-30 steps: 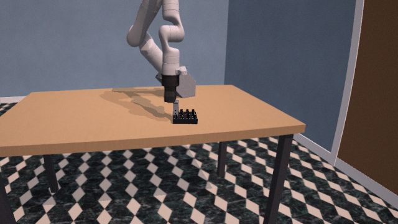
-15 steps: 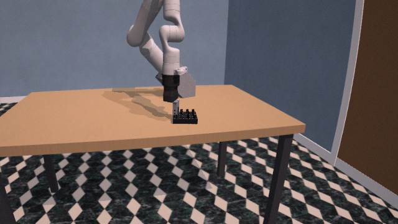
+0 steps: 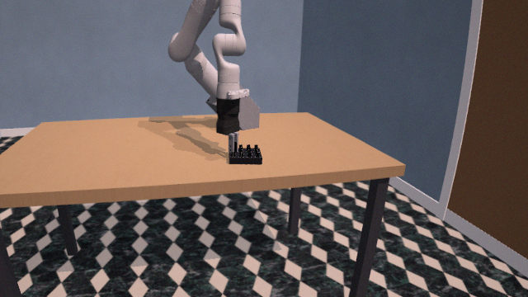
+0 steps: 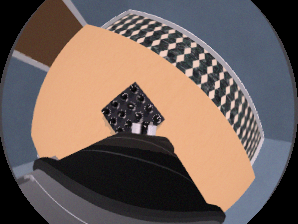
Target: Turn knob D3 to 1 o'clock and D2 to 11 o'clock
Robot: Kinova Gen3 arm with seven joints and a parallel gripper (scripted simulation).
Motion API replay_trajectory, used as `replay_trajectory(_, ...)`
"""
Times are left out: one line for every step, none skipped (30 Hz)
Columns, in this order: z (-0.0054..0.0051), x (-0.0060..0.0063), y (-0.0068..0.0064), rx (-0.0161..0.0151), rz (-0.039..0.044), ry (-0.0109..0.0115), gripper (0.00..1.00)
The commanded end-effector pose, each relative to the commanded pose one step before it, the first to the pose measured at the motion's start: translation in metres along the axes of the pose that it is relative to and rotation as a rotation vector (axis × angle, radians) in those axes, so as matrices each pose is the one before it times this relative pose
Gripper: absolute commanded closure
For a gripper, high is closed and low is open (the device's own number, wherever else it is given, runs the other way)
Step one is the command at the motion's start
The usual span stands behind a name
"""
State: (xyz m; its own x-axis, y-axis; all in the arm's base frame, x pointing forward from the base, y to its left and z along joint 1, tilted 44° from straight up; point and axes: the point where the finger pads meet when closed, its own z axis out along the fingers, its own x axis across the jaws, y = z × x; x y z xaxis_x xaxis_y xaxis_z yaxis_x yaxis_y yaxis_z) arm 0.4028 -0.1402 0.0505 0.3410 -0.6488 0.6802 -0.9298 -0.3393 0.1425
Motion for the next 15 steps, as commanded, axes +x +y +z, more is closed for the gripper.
replay_trajectory(-0.00037, -0.0005, -0.0004, -0.00111, 0.00388, 0.00666, 0.7)
replay_trajectory(0.0, 0.0, 0.0, 0.0, 0.02751, 0.0, 0.7)
replay_trajectory(0.0, 0.0, 0.0, 0.0, 0.02746, 0.0, 0.7)
replay_trajectory(0.0, 0.0, 0.0, 0.00001, 0.02738, 0.0, 0.7)
replay_trajectory(0.0, 0.0, 0.0, 0.00001, 0.02725, 0.0, 0.7)
replay_trajectory(0.0, 0.0, 0.0, -0.00001, 0.02707, 0.0, 0.7)
replay_trajectory(0.0, 0.0, 0.0, 0.0, 0.02687, 0.0, 0.7)
replay_trajectory(0.0, 0.0, 0.0, 0.0, 0.02663, 0.0, 0.7)
replay_trajectory(0.0, 0.0, 0.0, 0.00001, 0.02636, 0.0, 0.7)
replay_trajectory(0.0, 0.0, 0.0, 0.0, 0.02603, 0.0, 0.7)
replay_trajectory(0.0, 0.0, 0.0, -0.00001, 0.02566, 0.0, 0.7)
replay_trajectory(0.0, 0.0, 0.0, 0.0, 0.02528, 0.0, 0.7)
replay_trajectory(0.0, 0.0, 0.0, 0.00001, 0.02487, -0.00001, 0.7)
replay_trajectory(0.0, 0.0, 0.0, 0.0, 0.0244, 0.0, 0.7)
replay_trajectory(0.0, 0.0, 0.0, 0.0, 0.02391, 0.0, 0.7)
